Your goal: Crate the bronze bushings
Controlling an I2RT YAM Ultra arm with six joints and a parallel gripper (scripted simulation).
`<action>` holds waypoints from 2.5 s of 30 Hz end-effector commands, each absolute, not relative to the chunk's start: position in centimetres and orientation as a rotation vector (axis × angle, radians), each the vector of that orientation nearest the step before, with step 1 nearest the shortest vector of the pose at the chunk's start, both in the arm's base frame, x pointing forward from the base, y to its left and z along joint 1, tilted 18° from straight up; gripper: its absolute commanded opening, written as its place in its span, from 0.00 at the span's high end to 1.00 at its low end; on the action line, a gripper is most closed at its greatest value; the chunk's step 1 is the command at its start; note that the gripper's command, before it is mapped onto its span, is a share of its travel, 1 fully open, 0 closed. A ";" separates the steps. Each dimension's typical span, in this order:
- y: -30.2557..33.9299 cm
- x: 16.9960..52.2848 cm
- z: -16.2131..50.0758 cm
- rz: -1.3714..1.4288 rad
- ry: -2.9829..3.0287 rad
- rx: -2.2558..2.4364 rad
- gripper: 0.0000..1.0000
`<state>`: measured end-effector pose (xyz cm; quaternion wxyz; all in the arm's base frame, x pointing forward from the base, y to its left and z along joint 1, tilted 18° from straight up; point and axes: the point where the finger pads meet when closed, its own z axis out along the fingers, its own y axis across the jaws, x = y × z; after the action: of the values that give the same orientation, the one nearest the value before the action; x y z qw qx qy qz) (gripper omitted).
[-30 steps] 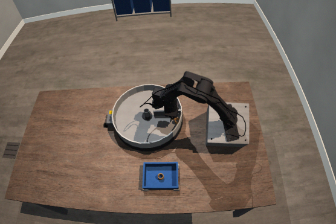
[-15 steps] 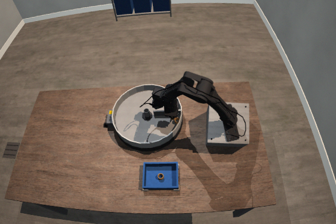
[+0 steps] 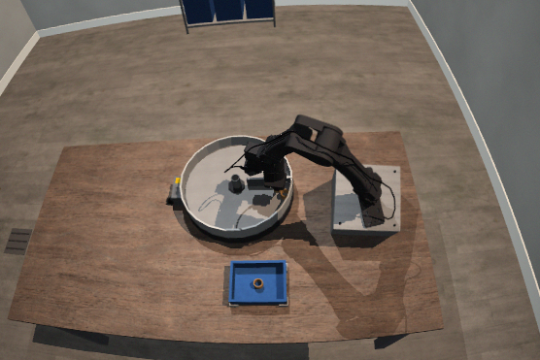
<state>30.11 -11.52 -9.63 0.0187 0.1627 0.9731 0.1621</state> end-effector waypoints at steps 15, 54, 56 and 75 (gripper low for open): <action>-11.8 29.3 -10.5 0.483 3.041 0.534 1.00; -14.4 30.1 -3.6 0.447 3.006 0.507 1.00; -14.7 29.9 -2.7 0.447 3.006 0.507 1.00; -15.3 29.7 -0.2 0.451 3.004 0.507 1.00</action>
<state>29.21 -14.20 -1.71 0.0135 0.1639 0.9737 0.1576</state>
